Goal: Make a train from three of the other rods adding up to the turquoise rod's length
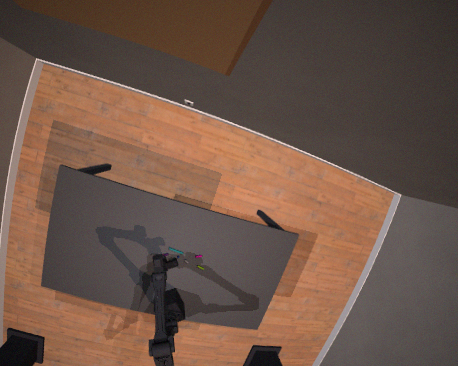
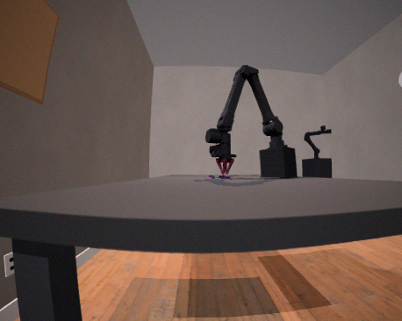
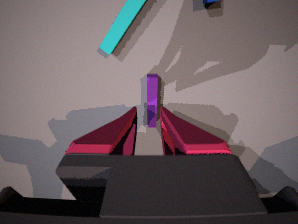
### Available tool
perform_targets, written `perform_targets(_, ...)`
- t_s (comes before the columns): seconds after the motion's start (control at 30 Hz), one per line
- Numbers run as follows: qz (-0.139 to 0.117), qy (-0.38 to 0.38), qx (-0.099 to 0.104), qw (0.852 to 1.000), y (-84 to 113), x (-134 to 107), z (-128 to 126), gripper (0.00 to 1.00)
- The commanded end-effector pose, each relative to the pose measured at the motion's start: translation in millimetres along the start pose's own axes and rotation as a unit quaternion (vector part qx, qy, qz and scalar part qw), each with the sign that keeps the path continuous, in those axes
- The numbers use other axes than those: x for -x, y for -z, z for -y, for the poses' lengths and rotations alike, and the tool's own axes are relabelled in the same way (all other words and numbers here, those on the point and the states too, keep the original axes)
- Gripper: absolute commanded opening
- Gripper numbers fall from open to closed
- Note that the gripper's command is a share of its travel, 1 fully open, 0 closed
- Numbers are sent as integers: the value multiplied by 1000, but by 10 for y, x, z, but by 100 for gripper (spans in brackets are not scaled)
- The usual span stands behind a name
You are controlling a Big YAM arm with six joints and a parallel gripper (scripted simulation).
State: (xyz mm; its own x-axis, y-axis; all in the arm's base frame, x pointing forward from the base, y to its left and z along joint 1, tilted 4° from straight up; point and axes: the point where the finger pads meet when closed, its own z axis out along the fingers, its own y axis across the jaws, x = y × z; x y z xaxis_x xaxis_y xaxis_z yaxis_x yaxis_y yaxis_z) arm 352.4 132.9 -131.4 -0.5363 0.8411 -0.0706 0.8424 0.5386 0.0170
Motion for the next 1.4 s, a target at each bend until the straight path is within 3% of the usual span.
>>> perform_targets(0.0,0,4,-5,1000,-70,-43,48,24)
perform_targets(1.37,0,-3,-4,1000,-62,-49,41,24)
